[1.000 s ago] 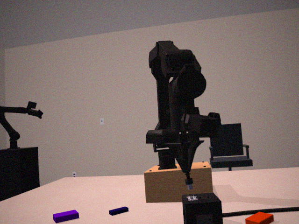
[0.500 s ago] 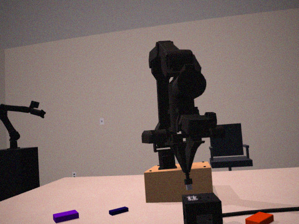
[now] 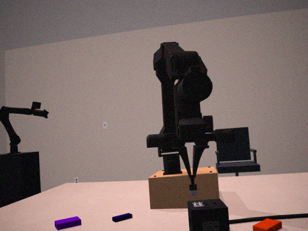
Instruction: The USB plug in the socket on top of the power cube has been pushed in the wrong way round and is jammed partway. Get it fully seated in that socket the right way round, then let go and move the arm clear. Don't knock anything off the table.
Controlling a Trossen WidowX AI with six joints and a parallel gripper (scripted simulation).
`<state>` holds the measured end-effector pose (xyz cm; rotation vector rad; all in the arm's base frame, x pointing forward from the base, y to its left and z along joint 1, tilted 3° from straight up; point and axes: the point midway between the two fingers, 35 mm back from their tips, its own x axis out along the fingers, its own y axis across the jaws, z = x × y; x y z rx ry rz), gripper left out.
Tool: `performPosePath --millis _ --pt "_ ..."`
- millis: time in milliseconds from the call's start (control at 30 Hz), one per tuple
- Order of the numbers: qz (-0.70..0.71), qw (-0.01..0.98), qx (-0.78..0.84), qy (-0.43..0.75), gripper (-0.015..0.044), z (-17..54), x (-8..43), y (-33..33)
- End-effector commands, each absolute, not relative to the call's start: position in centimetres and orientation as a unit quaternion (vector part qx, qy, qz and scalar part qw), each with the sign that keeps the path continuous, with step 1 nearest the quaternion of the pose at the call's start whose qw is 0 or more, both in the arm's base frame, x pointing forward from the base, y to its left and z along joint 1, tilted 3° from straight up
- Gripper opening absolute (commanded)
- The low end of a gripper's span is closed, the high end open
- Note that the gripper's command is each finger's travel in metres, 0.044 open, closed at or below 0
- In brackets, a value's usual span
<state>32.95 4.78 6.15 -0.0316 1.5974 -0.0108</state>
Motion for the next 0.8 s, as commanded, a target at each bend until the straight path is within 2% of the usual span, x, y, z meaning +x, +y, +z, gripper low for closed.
performPosePath --millis 0,767 --pt "-0.039 0.697 0.019 0.716 0.0 6.13 32.94 4.78" --pt "-0.249 0.66 0.224 0.672 0.0 6.13 32.94 4.78"
